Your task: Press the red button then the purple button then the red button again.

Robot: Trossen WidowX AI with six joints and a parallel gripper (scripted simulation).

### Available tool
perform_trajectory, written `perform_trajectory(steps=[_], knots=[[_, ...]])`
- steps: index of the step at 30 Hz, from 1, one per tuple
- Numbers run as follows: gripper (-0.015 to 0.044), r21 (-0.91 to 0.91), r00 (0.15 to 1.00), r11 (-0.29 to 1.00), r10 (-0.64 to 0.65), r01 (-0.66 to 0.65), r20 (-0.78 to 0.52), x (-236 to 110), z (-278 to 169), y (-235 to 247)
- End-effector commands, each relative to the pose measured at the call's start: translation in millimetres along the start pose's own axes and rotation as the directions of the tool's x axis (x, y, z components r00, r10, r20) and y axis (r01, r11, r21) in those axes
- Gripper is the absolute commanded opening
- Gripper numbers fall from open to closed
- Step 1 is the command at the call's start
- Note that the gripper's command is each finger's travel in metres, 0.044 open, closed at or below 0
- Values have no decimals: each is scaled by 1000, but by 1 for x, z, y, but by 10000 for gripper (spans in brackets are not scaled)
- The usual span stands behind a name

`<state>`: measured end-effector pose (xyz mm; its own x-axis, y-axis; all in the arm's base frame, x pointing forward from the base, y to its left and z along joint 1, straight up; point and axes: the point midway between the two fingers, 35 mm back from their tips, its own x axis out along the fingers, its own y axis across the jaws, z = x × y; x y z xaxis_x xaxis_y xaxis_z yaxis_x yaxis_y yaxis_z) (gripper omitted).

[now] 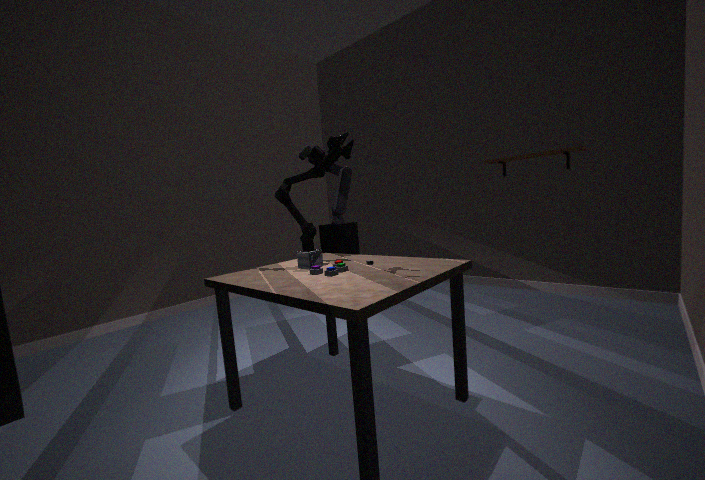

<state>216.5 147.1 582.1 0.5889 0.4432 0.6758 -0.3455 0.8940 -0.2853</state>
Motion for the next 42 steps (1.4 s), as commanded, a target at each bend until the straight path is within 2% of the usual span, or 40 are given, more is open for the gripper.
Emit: perform_trajectory(steps=[1,5,9,13,17,23,26,30,40,42], knots=[[400,62,966,998,45,-30,-256,-5,-78,13],[400,122,872,992,82,-26,-482,-25,-147,23],[400,176,720,984,114,11,-685,-60,-212,31],[400,212,512,974,142,80,-847,-108,-269,37],[400,217,259,961,169,172,-951,-169,-313,42],[400,147,-177,934,213,326,-961,-277,-347,50],[400,72,-398,918,239,391,-886,-333,-347,54],[400,-54,-648,896,277,441,-710,-401,-328,59],[400,-62,-662,895,279,443,-695,-405,-326,60],[348,-62,-662,895,279,443,-695,-411,-334,63]])
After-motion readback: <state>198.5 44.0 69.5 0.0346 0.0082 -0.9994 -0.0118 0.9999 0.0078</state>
